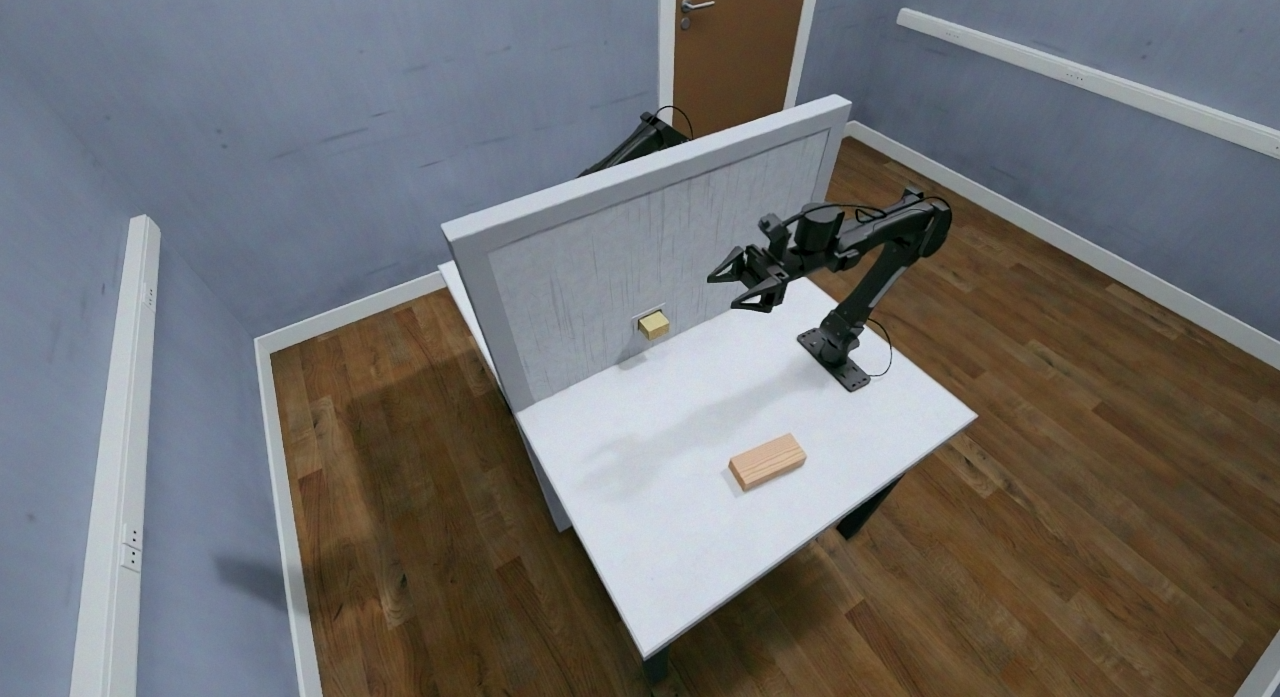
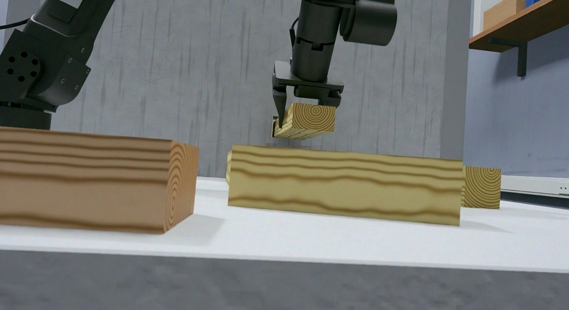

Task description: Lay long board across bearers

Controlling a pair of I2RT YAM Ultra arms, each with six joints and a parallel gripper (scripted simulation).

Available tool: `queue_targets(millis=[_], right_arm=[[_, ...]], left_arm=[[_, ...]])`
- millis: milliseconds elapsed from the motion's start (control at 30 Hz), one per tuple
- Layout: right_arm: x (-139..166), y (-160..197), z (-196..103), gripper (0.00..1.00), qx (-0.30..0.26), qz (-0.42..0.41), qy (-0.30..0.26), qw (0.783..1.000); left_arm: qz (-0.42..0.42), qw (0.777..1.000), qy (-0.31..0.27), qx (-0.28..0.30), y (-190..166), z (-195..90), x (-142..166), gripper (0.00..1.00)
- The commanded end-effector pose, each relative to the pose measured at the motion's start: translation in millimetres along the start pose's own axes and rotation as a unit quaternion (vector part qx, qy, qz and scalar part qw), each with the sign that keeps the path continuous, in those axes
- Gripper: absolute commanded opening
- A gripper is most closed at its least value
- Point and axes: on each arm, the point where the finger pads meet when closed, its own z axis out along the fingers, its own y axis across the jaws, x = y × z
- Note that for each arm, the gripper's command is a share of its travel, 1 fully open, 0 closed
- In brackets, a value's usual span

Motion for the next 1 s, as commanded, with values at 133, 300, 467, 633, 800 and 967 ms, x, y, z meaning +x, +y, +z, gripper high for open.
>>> queue_targets(millis=[133,300,467,633,800,967], right_arm=[[-11.0,-5.2,-21.9,0.00,0.016,-0.011,-0.021,1.000],[-5.3,-1.6,-24.3,0.00,0.009,-0.014,-0.024,1.000],[2.5,-1.8,-28.8,0.00,0.007,-0.011,-0.025,1.000],[9.4,-2.2,-32.7,0.00,0.006,-0.009,-0.025,1.000],[15.7,-2.3,-30.9,0.00,-0.002,-0.005,-0.026,1.000],[22.2,-1.8,-37.9,0.00,0.000,-0.004,-0.025,1.000]], left_arm=[[-0.003,1.000,-0.017,-0.001,2.3,-4.9,-17.6,0.73],[-0.003,1.000,-0.017,-0.001,2.3,-4.9,-17.6,0.73],[-0.003,1.000,-0.017,-0.001,2.3,-4.9,-17.6,0.73],[-0.003,1.000,-0.017,-0.001,2.3,-4.9,-17.6,0.73],[-0.003,1.000,-0.017,-0.001,2.3,-4.9,-17.6,0.73],[-0.003,1.000,-0.017,-0.001,2.3,-4.9,-17.6,0.73]])
